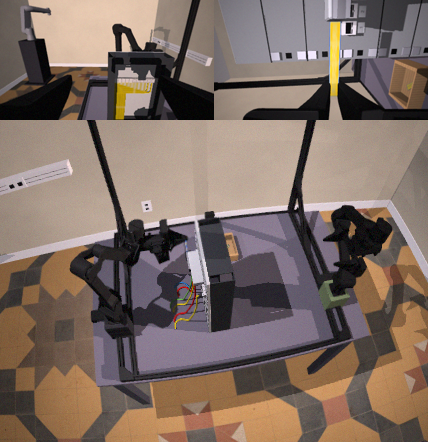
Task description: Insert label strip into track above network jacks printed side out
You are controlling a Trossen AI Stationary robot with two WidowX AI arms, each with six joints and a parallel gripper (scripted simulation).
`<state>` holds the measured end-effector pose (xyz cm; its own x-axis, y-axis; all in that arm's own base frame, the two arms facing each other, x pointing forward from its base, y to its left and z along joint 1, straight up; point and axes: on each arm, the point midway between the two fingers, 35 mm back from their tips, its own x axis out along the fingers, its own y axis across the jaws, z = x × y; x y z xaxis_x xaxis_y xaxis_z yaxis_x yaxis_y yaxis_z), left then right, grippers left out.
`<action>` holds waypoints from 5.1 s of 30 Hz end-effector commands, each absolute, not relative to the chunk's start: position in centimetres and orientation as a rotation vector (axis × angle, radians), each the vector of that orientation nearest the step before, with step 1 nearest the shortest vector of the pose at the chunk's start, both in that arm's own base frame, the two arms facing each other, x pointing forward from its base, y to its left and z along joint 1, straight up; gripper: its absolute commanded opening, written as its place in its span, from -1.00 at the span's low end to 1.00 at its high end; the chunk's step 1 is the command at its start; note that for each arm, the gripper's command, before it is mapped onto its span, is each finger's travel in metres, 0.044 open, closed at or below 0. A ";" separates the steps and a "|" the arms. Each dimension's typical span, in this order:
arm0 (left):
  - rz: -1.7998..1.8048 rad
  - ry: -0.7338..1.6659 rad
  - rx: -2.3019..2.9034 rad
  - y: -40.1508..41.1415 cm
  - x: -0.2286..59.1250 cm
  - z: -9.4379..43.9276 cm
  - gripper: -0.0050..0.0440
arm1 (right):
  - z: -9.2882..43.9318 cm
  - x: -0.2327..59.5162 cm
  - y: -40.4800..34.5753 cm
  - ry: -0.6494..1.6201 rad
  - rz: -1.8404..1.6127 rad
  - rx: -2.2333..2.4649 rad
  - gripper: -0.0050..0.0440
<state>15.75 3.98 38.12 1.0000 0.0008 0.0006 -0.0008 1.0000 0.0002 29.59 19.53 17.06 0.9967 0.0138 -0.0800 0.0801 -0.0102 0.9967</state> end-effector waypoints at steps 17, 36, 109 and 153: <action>0.000 -0.001 0.005 4.0 15.7 38.3 1.00 | 16.6 29.4 19.4 0.073 -0.054 1.579 -1.00; 0.000 -0.001 0.005 4.0 15.7 38.3 1.00 | 16.6 29.5 19.2 0.073 -0.054 1.579 -1.00; 0.001 -0.002 0.005 3.9 15.7 38.4 1.00 | 17.2 29.7 20.6 0.070 -0.049 1.589 -1.00; 0.001 -0.002 0.005 3.9 15.7 38.4 1.00 | 17.2 29.5 19.6 0.074 -0.053 1.580 -1.00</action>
